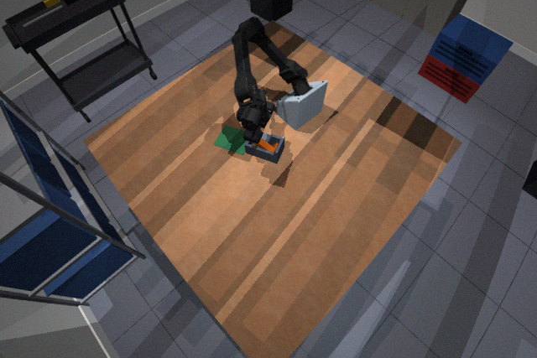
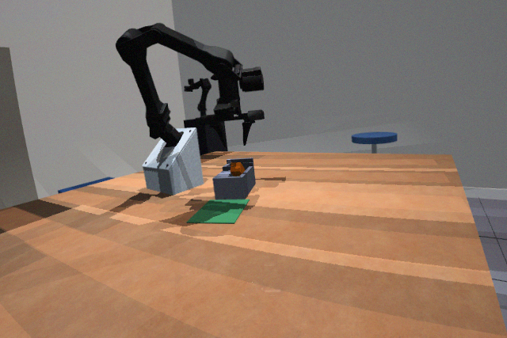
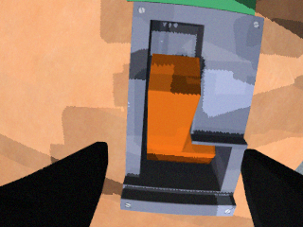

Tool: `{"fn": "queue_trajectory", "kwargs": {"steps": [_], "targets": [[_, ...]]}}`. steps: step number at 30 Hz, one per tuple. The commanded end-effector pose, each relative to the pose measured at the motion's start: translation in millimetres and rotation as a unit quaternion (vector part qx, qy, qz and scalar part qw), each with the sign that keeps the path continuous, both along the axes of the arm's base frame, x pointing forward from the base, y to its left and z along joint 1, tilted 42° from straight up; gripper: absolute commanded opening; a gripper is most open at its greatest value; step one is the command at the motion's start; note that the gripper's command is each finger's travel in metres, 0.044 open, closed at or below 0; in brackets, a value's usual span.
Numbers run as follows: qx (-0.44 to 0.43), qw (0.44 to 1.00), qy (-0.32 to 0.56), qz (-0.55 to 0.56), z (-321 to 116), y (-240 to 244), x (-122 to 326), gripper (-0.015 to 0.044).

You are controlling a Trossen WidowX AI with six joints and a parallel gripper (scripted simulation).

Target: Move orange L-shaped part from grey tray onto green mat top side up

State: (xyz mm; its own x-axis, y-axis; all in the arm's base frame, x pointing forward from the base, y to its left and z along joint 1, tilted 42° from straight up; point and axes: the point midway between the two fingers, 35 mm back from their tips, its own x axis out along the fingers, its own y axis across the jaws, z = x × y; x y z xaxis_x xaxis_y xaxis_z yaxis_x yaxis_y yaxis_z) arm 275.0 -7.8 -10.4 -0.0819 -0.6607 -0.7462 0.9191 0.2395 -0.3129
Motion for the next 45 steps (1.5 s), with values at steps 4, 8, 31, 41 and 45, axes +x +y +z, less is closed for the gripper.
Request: {"fn": "queue_trajectory", "kwargs": {"steps": [4,8,31,41,45], "targets": [[-0.003,1.0,-0.015,-0.013,-11,-13,1,0.028],[-0.003,1.0,-0.015,-0.013,-22,-23,0,0.028],[-0.003,1.0,-0.015,-0.013,-45,-44,-2,0.028],[-0.004,1.0,-0.015,-0.013,-56,-54,-4,0.028],[-0.002,1.0,-0.018,-0.015,-54,-52,-2,0.0228]]}}
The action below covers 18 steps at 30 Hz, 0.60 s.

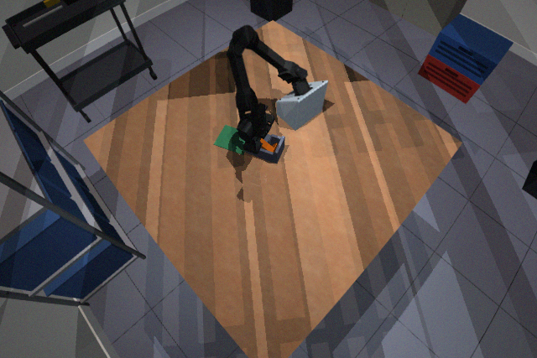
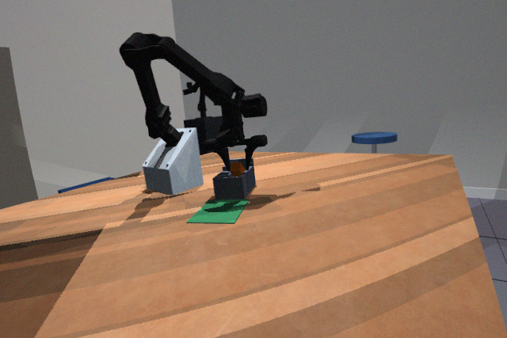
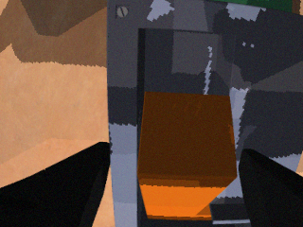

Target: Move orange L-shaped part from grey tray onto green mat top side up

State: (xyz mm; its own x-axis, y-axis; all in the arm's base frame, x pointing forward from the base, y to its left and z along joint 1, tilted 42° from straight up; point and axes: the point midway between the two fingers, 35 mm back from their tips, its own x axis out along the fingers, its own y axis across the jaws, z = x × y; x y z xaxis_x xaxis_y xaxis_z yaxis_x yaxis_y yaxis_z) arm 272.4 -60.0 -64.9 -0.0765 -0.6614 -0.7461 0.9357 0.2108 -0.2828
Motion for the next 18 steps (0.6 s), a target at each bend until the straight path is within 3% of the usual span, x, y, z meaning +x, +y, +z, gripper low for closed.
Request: {"fn": "queue_trajectory", "kwargs": {"steps": [1,3,13,16,18], "targets": [[0.0,1.0,-0.001,0.0,0.6,0.5,0.5,0.0201],[0.0,1.0,-0.001,0.0,0.6,0.5,0.5,0.0149],[0.0,1.0,-0.001,0.0,0.6,0.5,0.5,0.0082],[0.0,1.0,-0.001,0.0,0.6,0.5,0.5,0.0003],[0.0,1.0,-0.001,0.0,0.6,0.5,0.5,0.0]]}}
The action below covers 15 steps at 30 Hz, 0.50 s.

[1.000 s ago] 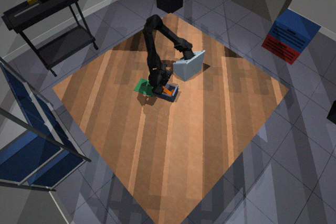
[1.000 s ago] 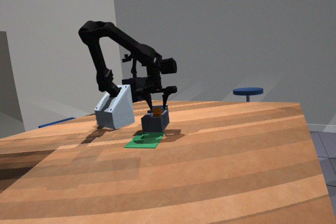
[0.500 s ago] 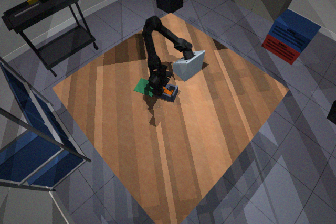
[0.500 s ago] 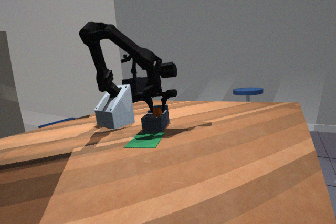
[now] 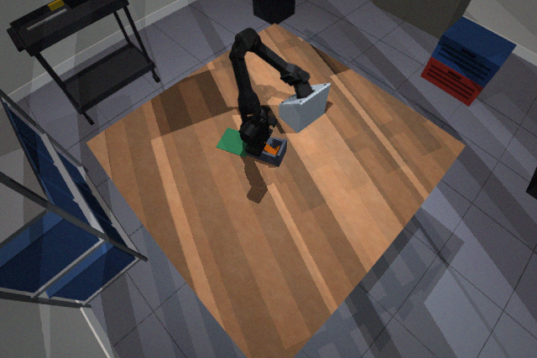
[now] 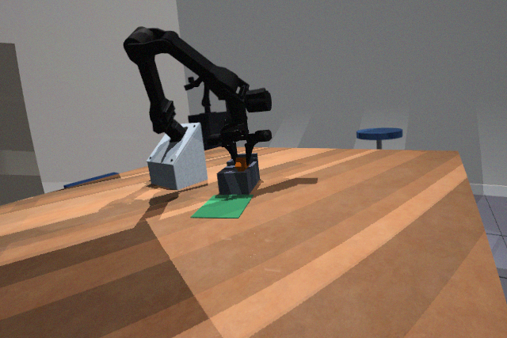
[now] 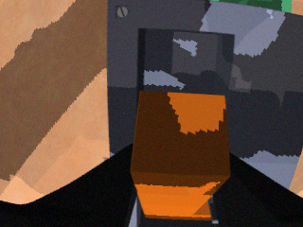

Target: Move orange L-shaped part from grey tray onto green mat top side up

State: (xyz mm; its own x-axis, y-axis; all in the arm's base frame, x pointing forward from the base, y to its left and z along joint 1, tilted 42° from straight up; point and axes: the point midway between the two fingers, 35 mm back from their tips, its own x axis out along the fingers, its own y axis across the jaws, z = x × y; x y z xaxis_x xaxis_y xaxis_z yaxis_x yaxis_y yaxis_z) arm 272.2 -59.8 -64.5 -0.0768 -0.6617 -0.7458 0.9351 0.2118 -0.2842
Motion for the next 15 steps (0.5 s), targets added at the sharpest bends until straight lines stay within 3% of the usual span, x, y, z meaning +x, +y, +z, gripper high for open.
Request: {"fn": "queue_trajectory", "kwargs": {"steps": [1,15], "targets": [[0.0,1.0,-0.002,-0.001,0,0,1,0.0],[-0.001,1.0,0.0,0.001,12,11,1,0.0]]}}
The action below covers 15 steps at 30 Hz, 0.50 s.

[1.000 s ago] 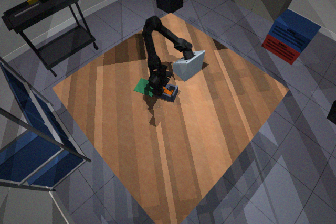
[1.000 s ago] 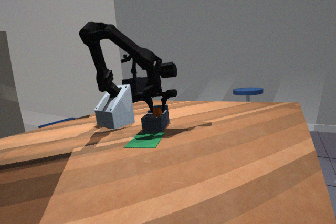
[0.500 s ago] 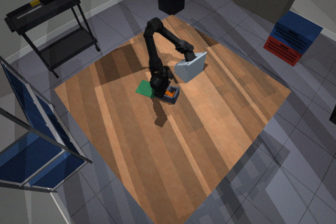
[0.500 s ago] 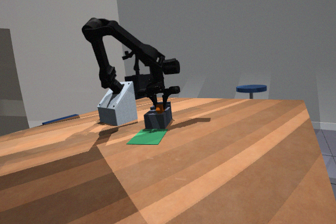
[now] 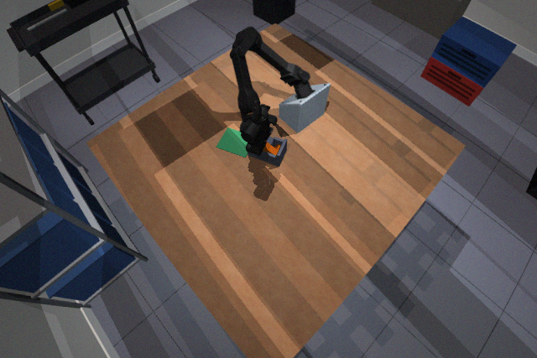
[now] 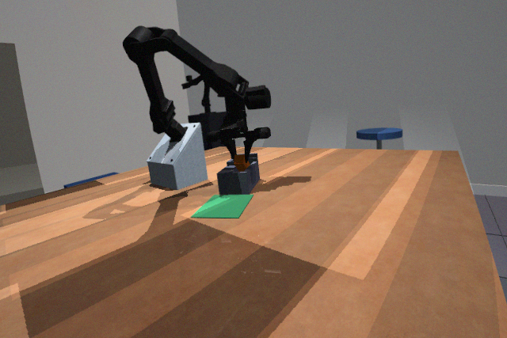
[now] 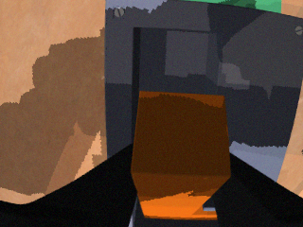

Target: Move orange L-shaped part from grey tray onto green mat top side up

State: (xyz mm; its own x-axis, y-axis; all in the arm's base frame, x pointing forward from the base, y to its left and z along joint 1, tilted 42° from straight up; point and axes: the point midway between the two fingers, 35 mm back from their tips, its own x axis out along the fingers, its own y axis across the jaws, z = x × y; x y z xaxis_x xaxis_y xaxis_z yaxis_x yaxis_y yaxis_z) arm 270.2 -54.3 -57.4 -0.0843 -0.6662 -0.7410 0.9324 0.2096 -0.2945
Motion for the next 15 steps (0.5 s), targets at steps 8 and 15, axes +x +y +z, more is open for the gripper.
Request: {"fn": "queue_trajectory", "kwargs": {"steps": [8,15], "targets": [[0.002,1.0,-0.004,0.001,14,13,4,0.0],[0.002,1.0,-0.004,0.001,22,21,4,0.0]]}}
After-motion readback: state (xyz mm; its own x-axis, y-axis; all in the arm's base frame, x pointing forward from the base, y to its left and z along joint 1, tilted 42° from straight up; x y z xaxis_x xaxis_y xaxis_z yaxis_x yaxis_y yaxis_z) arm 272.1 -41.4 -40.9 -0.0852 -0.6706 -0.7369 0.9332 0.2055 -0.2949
